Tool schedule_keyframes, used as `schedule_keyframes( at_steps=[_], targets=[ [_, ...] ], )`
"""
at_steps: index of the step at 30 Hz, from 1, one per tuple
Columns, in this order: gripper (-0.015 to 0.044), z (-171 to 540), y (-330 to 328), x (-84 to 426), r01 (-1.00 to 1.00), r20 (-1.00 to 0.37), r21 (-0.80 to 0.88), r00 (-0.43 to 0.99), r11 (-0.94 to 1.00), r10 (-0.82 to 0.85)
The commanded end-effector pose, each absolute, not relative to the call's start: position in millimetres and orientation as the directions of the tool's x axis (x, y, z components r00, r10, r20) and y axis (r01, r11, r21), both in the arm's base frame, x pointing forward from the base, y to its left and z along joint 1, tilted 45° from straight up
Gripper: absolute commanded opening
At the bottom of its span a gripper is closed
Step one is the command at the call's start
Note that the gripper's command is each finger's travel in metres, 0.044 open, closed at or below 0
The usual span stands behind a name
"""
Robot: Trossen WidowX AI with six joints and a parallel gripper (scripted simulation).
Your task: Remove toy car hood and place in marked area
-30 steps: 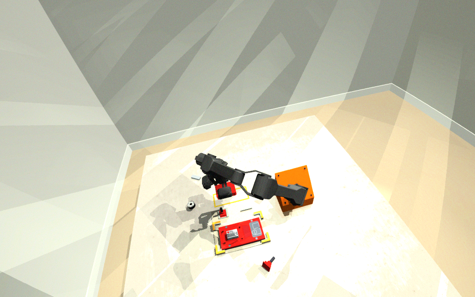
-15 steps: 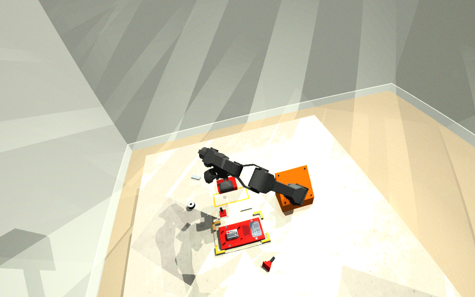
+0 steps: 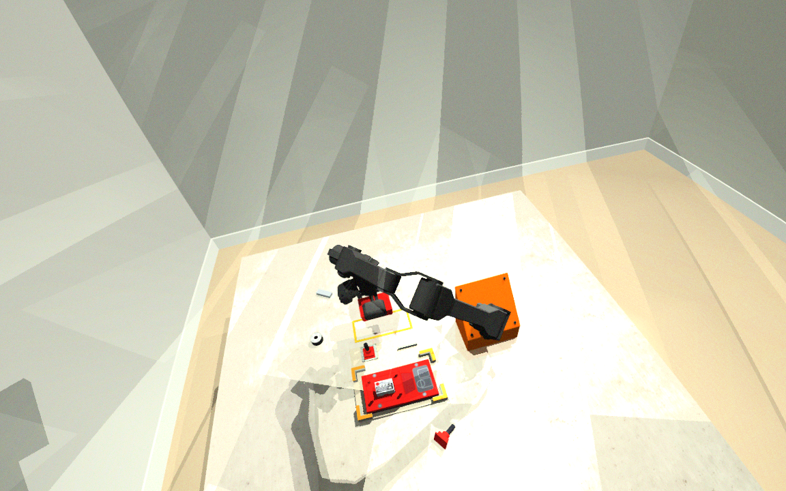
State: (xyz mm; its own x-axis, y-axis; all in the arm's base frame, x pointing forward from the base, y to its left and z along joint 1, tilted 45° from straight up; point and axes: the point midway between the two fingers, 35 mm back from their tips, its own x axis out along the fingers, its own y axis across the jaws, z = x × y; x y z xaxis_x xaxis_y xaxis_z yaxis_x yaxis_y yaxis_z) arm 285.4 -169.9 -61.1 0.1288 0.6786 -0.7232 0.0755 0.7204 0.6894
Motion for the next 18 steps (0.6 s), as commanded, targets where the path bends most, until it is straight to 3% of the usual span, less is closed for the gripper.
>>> schedule_keyframes(
  at_steps=[1,18],
  targets=[
    [0.0,-64.9,-166.7,284.6,0.082,-0.72,0.693,0.125,0.716,0.682],
    [0.0,-72.0,-160.4,286.3,0.082,-0.72,0.693,0.125,0.717,0.682]
  ],
)
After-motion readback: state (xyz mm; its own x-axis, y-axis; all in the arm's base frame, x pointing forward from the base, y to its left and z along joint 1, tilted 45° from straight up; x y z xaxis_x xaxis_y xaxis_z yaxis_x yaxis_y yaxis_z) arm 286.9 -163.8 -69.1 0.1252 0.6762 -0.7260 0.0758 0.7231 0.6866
